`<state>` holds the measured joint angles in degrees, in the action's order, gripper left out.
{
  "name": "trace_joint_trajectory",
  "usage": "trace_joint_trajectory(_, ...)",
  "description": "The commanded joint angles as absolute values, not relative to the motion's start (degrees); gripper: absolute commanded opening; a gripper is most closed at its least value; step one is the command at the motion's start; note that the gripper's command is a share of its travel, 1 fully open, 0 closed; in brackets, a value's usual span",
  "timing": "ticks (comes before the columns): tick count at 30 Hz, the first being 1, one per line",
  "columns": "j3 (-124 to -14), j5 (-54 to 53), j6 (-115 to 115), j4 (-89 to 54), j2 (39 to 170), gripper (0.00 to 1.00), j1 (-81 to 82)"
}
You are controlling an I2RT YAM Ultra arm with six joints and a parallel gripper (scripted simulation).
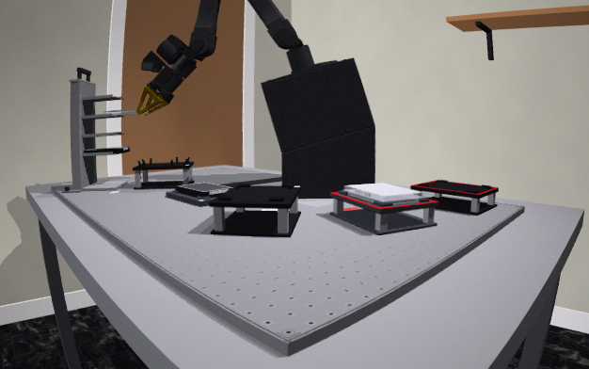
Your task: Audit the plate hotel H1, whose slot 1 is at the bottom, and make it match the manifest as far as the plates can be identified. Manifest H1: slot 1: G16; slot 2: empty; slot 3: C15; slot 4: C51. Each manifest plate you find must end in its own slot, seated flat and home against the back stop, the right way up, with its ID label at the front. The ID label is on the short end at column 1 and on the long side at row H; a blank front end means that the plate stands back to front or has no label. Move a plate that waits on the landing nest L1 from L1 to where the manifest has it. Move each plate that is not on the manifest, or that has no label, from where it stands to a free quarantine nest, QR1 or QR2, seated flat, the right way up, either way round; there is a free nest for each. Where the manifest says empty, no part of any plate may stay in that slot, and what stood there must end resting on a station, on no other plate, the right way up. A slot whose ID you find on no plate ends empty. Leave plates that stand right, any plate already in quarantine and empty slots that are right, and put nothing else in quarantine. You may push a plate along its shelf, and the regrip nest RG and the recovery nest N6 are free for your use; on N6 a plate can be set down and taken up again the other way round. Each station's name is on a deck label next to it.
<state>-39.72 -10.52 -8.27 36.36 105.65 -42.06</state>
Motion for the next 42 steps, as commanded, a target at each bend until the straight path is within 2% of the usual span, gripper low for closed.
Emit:
trace_joint_trajectory(1, -39.60, -10.78, -8.32, 36.77, 104.91, 0.86, -42.12)
trace_joint_trajectory(42, -28.03, -12.99, -9.59, 43.58, 100.49, 0.86, -44.65)
